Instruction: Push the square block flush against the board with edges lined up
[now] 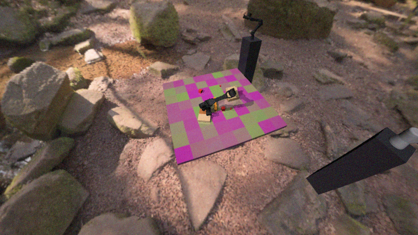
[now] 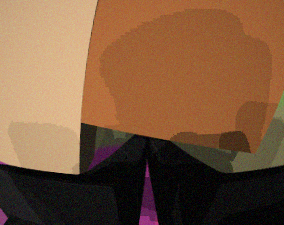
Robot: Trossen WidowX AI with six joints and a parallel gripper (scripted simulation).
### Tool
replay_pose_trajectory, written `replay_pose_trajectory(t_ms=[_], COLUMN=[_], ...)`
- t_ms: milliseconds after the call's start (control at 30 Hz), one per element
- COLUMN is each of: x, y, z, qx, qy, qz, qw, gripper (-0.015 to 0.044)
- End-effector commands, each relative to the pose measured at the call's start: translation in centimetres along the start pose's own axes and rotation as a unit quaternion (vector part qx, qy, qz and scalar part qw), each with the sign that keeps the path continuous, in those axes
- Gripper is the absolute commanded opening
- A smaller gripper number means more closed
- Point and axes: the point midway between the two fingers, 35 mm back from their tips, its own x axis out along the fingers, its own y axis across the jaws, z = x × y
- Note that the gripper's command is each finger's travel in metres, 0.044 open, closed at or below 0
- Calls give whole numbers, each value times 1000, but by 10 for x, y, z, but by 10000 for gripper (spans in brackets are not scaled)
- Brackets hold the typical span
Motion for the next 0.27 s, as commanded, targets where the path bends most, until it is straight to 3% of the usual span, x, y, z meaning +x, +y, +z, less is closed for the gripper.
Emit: replay_pose_trajectory(t_ms=[0,233], x=[0,0], y=[0,1], z=[4,-5], qx=[-3,-3], qy=[-1,-1], qz=[1,1], qw=[1000,1000], gripper=[0,0])
